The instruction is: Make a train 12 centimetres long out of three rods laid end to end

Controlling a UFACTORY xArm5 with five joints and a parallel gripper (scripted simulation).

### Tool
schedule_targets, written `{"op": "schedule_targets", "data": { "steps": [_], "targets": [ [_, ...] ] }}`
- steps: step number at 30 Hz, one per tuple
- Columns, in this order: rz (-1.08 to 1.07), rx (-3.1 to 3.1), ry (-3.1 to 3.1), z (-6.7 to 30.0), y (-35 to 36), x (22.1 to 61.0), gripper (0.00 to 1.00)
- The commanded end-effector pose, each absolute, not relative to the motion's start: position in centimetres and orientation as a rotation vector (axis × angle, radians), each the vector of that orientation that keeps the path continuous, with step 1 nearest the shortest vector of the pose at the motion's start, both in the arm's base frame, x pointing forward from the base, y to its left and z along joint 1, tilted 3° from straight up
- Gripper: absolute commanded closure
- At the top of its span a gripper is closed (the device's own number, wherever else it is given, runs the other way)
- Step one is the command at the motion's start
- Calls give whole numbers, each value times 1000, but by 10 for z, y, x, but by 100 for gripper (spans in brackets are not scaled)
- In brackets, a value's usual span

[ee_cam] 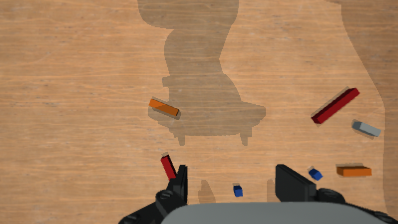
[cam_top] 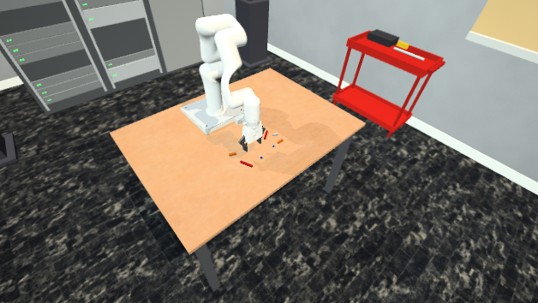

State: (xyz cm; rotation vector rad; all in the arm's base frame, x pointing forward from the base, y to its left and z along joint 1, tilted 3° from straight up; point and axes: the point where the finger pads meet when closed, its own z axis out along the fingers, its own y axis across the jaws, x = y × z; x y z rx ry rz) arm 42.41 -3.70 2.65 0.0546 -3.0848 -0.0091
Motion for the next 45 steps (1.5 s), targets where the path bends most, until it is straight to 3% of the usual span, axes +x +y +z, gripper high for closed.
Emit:
{"op": "schedule_targets", "data": {
  "steps": [1,28,45],
  "targets": [
    [-9,55,-3088,28,-37,426,0],
    [-8,32,-3089,28,-36,426,0],
    [14,-648,-3021,28,-14,426,0]
  ]
}}
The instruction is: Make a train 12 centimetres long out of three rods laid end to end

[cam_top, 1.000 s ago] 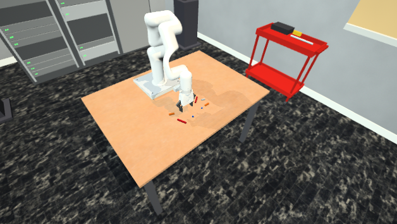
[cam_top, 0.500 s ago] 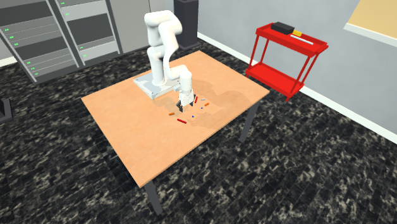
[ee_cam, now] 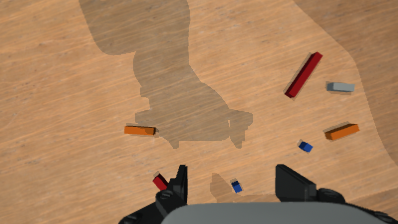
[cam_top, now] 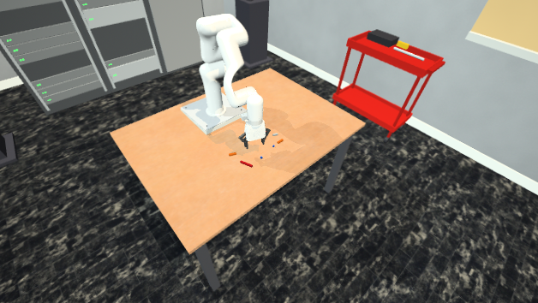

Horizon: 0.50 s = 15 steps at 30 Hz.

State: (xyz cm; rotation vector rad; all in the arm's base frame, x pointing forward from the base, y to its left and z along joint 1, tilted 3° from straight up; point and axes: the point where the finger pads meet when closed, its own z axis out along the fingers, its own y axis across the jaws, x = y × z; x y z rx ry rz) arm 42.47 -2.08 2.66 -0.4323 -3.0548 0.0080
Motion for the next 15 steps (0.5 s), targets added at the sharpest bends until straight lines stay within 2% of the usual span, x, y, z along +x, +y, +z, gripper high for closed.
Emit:
{"op": "schedule_targets", "data": {
  "steps": [1,15],
  "targets": [
    [16,-687,-3012,28,-13,426,0],
    [33,-1208,-2847,28,5,426,0]
  ]
}}
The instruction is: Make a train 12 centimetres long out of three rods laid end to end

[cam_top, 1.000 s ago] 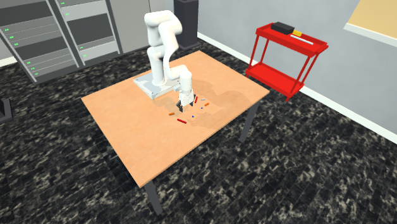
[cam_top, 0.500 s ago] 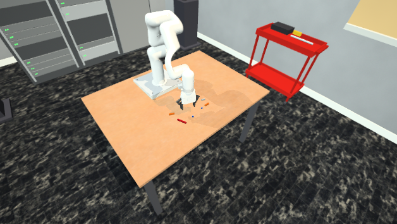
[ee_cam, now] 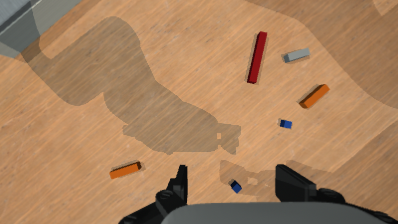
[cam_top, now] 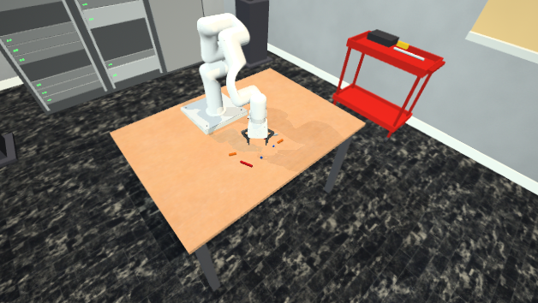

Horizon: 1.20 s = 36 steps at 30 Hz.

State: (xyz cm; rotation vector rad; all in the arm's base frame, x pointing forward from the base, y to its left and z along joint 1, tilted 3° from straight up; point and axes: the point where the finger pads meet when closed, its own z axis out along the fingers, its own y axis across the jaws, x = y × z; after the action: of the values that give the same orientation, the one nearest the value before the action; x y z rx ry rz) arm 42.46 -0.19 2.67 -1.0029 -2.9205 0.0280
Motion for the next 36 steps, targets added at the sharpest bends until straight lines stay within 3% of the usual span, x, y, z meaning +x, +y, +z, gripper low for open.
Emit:
{"op": "schedule_targets", "data": {
  "steps": [1,36],
  "targets": [
    [34,-1246,-2831,28,6,426,0],
    [62,-2157,-2236,28,41,423,0]
  ]
}}
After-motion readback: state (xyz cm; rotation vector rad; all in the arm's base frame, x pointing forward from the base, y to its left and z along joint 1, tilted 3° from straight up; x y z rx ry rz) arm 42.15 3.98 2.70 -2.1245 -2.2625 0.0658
